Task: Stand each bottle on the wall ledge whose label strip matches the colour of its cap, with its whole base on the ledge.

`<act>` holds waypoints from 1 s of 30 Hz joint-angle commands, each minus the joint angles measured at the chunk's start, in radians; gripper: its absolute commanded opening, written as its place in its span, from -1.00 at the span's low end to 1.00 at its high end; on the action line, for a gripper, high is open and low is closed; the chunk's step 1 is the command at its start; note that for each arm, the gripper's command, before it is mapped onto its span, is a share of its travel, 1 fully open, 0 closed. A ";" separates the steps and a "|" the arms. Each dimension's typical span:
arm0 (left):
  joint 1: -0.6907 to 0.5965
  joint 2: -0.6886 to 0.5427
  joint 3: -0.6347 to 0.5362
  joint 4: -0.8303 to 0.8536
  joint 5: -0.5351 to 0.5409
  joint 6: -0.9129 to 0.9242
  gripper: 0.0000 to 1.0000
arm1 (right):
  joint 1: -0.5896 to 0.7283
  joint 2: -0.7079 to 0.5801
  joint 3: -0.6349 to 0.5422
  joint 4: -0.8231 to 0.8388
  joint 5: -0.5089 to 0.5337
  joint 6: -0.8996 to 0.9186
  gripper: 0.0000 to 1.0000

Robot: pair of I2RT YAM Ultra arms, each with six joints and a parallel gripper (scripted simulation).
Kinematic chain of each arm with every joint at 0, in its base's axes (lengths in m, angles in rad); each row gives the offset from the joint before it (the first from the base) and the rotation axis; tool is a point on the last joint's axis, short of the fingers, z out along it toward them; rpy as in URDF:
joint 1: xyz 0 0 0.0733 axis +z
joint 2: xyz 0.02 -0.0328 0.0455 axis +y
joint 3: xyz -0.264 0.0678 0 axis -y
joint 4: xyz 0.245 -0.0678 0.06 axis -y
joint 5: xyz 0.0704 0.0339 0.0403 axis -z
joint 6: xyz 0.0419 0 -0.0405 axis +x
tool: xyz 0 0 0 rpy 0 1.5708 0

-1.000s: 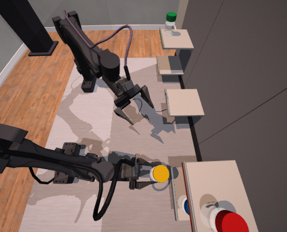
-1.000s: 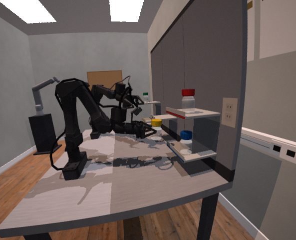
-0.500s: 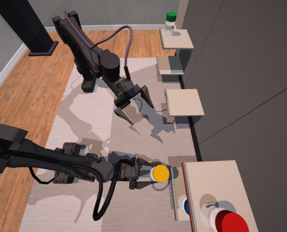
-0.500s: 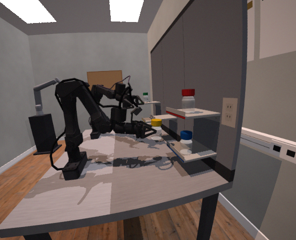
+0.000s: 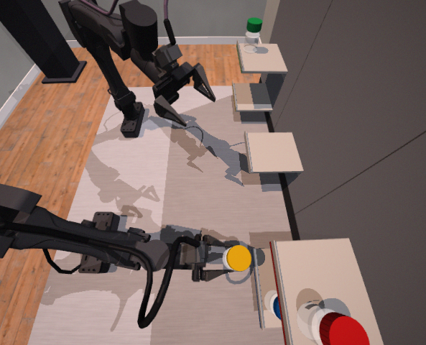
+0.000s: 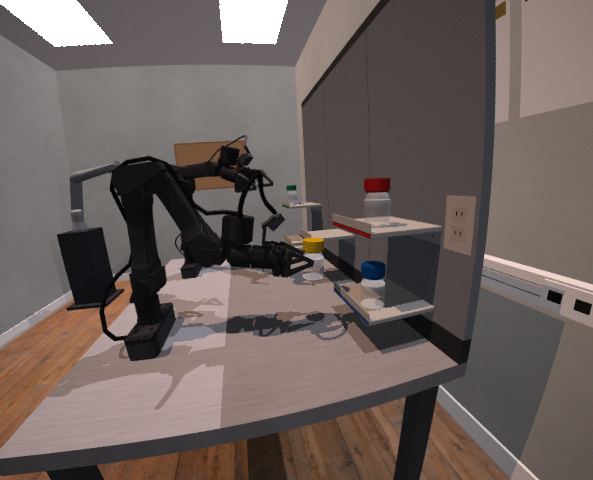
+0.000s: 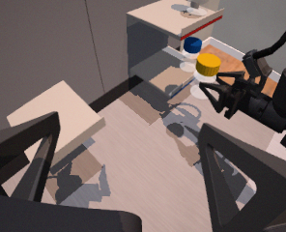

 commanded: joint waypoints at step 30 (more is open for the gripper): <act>0.154 -0.525 -0.129 -0.353 0.002 -0.003 1.00 | 0.033 -0.268 0.134 -0.371 0.126 0.032 0.00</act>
